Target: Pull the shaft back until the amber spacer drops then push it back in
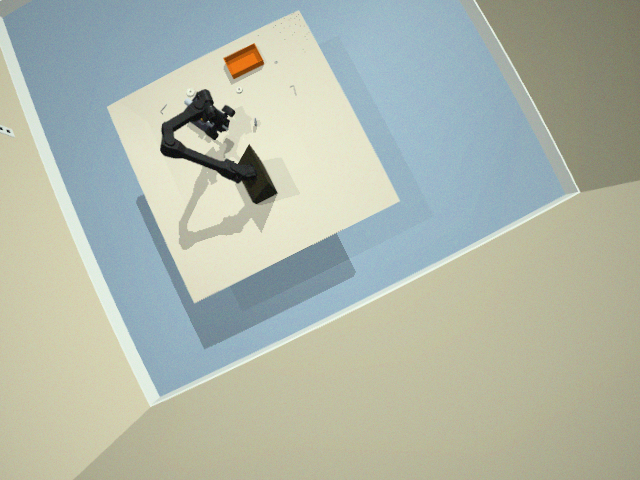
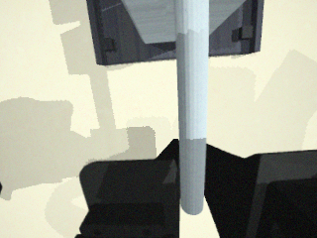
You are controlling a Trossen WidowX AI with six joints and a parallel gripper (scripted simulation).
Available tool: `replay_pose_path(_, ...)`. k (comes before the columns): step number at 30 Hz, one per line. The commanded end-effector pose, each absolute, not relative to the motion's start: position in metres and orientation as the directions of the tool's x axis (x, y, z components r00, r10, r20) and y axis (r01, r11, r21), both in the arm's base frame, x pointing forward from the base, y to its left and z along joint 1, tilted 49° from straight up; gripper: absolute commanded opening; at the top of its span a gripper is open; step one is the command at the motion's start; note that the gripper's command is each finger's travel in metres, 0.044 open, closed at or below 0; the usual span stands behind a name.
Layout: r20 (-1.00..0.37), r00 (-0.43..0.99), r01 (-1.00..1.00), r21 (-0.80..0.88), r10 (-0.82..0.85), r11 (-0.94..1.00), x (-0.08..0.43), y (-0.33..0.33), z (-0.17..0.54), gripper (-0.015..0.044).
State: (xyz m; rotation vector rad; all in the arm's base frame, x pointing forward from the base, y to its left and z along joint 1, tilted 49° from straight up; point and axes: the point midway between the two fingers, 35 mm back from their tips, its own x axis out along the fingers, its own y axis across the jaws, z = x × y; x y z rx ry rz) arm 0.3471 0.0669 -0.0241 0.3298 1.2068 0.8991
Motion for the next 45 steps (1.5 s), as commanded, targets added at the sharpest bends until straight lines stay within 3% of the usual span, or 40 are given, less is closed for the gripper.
replay_pose_path(1,-0.659,0.079,-0.424,0.657,0.748,0.623,0.3496,0.0672,-0.0229,0.0000)
replay_pose_path(45,-0.659,0.079,-0.424,0.657,0.748,0.623,0.3539,0.0683,-0.0210,0.0000)
